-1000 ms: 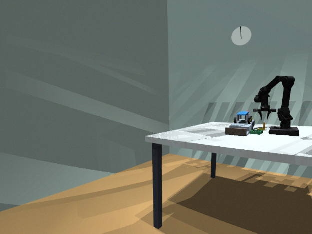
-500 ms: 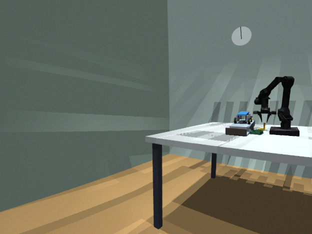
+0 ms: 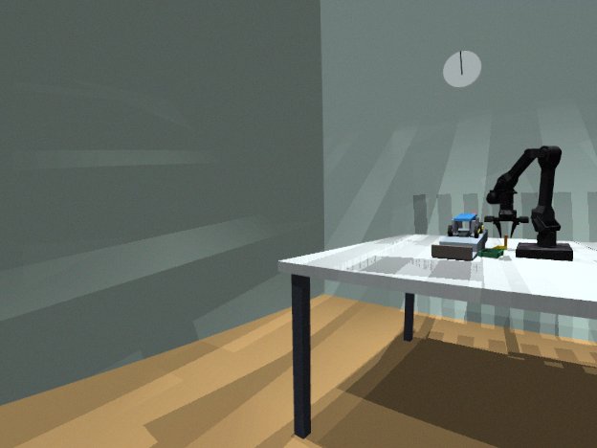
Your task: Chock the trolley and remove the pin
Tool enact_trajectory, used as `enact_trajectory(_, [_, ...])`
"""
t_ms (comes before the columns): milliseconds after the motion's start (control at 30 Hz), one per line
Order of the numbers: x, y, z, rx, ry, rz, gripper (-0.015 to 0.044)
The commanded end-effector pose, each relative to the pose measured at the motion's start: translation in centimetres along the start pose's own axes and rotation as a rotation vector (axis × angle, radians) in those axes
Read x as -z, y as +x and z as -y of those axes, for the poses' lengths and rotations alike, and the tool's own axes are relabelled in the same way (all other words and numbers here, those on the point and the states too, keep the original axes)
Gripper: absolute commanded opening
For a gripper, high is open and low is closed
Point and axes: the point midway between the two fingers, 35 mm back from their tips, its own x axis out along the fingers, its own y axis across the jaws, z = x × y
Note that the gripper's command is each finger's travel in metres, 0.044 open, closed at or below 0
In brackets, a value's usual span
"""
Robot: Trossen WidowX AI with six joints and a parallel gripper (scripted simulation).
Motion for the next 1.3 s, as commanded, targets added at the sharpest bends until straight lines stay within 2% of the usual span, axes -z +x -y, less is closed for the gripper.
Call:
enact_trajectory(0, [-0.1, 0.5, 0.0, 0.001, 0.005, 0.005, 0.019])
enact_trajectory(500, [-0.1, 2.6, 0.0, 0.001, 0.005, 0.005, 0.019])
enact_trajectory(667, [0.0, 2.2, 0.0, -0.001, 0.0, 0.001, 0.0059])
enact_trajectory(933, [0.0, 2.1, 0.0, -0.001, 0.0, 0.001, 0.0])
enact_trajectory(1267, [-0.3, -1.3, -0.3, 0.001, 0.005, 0.005, 0.0])
